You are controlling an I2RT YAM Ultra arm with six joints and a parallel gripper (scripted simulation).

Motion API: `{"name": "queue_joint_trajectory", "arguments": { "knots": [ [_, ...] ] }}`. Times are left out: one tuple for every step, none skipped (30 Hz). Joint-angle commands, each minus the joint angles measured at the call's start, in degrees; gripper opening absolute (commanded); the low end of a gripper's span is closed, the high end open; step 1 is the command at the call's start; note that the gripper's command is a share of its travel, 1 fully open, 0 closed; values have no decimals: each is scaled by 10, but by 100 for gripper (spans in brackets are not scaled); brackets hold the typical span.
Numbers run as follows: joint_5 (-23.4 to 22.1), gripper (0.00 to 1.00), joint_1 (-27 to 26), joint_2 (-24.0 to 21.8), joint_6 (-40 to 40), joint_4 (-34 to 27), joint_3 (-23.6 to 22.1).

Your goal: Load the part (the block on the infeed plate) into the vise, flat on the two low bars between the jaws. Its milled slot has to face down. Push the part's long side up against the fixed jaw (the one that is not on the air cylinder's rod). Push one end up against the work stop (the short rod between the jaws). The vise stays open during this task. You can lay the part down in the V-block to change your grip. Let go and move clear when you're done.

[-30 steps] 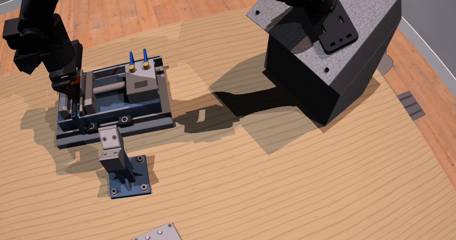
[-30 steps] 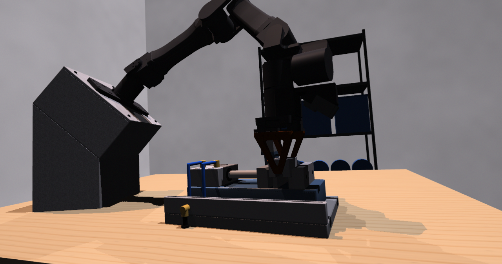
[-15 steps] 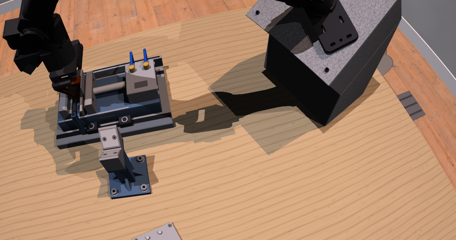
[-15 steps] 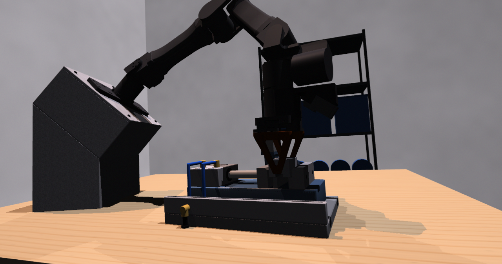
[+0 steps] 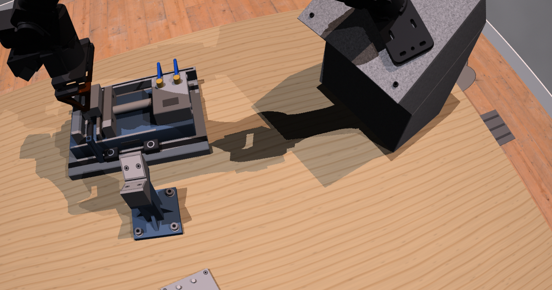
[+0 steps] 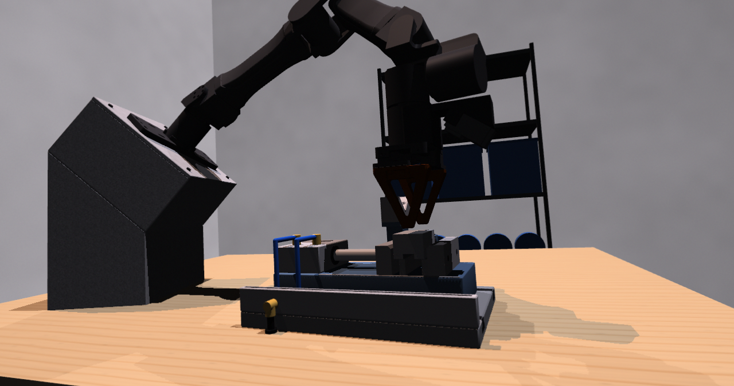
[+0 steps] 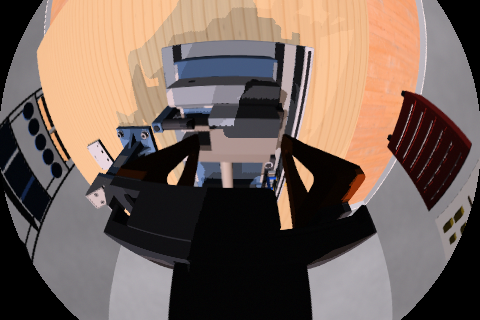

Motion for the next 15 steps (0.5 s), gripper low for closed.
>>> {"name": "queue_joint_trajectory", "arguments": {
  "knots": [
    [-9,74,-20,-28,-10,-22,14],
    [-10,74,-22,-31,-12,-27,14],
    [-11,74,-24,-35,-14,-32,15],
    [-12,74,-26,-38,-16,-37,15],
    [-13,74,-28,-41,-18,-42,16],
    [-14,74,-29,-44,-19,-46,17],
    [-15,74,-31,-47,-21,-51,18],
    [-16,74,-33,-50,-22,-55,19],
    [-17,74,-34,-52,-24,-59,20],
    [-18,74,-36,-54,-25,-62,21],
    [-19,74,-37,-56,-26,-65,22],
    [-19,74,-38,-57,-27,-68,23],
    [-20,74,-39,-58,-28,-71,24],
    [-20,74,-39,-58,-28,-71,24],
    [-20,74,-39,-58,-28,-71,24]
  ]
}}
